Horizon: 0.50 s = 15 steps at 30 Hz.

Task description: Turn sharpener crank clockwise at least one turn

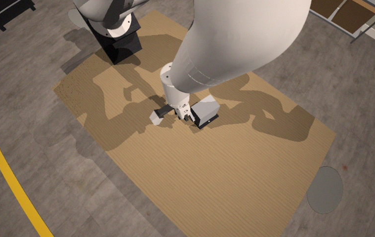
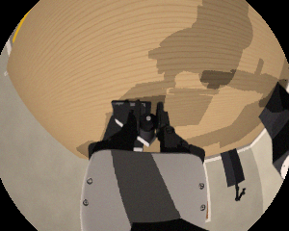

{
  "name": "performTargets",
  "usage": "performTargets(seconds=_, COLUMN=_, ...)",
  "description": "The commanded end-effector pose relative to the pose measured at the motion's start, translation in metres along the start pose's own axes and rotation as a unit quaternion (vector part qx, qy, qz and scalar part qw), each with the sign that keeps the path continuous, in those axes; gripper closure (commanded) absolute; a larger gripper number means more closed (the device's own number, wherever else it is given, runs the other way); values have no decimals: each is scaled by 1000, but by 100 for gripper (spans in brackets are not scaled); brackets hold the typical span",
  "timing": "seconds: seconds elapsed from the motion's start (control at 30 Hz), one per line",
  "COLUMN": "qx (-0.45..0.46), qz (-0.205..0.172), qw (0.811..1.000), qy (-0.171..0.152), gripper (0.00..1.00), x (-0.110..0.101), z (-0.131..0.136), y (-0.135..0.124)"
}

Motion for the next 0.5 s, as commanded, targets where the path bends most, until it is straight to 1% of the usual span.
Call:
performTargets(seconds=0.0, qx=0, qz=0, qw=1000, qy=1, gripper=100, x=-9, z=-8, y=-2)
performTargets(seconds=0.47, qx=0, qz=0, qw=1000, qy=1, gripper=100, x=-17, z=-20, y=-4)
Point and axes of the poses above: the point where the finger pads meet when closed, its own x axis out along the fingers, its own z axis across the jaws, y = z × x, the point moved 10 cm from there along -x, back along the fingers, and after that the axes turned 12 degrees about x, right-handed, at the moved point
